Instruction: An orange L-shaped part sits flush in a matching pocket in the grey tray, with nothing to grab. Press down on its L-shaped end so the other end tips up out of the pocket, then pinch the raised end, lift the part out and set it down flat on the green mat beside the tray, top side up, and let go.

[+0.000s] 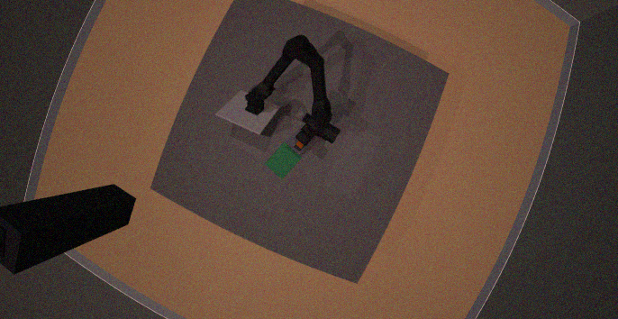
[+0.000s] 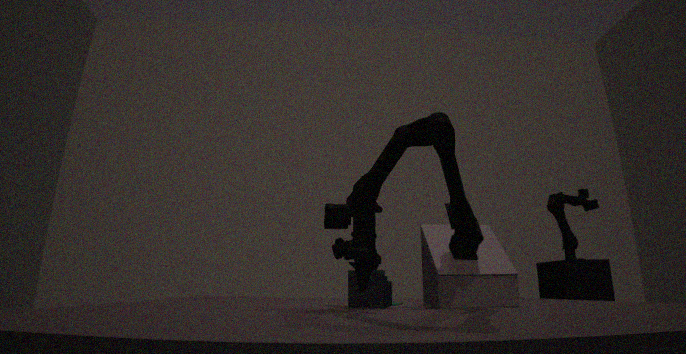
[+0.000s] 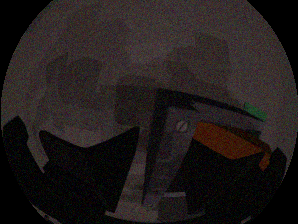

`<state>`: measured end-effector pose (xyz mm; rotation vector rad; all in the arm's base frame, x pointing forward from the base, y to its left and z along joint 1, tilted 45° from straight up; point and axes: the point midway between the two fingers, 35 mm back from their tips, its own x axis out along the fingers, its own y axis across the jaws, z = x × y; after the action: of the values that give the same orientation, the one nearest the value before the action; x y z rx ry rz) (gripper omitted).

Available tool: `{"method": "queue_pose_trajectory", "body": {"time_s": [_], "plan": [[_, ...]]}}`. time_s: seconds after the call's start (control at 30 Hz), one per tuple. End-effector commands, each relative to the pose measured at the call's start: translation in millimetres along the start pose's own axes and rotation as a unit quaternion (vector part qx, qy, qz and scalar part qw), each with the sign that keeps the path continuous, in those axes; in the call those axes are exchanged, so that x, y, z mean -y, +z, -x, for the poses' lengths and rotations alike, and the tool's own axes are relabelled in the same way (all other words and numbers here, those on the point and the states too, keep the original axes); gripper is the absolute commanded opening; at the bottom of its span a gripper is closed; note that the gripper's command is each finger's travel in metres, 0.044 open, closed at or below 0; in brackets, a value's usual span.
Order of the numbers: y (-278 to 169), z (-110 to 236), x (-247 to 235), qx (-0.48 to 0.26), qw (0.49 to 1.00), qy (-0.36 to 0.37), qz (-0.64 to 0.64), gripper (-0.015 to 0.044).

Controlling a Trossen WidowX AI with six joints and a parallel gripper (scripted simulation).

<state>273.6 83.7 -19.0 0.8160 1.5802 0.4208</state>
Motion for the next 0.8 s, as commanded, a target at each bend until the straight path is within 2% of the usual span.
{"method": "queue_pose_trajectory", "body": {"time_s": [0.0,0.27,0.53,0.77], "plan": [[-0.3,3.2,-2.3,-0.001,1.0,-0.002,-0.001,0.018],[0.2,19.2,-8.0,-0.001,1.0,-0.006,-0.005,0.018],[-0.1,106.4,2.4,-0.002,1.0,-0.007,-0.005,0.018],[1.7,105.8,2.7,0.004,1.0,-0.006,-0.008,0.018]]}}
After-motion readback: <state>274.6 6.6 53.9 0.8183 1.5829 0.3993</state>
